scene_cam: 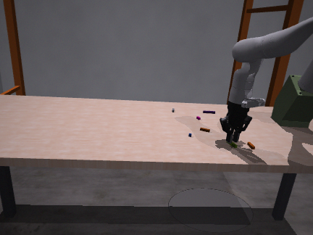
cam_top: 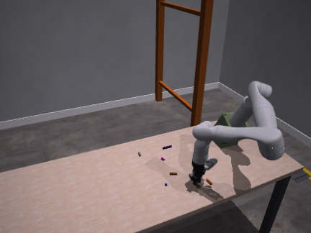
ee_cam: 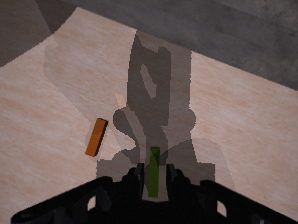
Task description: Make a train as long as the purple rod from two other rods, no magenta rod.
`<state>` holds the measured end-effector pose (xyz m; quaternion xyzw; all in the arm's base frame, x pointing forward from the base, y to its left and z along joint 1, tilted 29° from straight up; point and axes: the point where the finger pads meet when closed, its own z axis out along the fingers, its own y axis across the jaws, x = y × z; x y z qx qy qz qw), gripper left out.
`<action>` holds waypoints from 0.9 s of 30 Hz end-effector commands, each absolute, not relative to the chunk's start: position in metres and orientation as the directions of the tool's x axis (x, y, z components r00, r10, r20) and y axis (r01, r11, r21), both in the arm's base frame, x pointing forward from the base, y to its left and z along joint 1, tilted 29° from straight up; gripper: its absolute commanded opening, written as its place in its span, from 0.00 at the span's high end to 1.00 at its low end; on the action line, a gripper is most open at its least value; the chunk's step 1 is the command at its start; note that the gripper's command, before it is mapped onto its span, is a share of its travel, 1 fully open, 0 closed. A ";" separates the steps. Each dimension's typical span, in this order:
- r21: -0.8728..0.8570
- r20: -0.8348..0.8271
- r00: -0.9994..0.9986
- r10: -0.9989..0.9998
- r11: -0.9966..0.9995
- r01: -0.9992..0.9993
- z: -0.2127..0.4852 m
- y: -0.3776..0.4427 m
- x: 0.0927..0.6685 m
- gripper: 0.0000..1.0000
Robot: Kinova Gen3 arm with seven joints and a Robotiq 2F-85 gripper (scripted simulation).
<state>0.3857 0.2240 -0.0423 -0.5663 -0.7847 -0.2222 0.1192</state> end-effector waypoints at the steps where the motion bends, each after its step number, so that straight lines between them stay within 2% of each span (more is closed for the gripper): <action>1: 0.212 0.437 -0.324 0.839 0.253 0.944 -0.047 0.226 0.387 0.76; 27: 0.212 0.438 -0.324 0.839 0.253 0.944 -0.051 0.229 0.388 0.76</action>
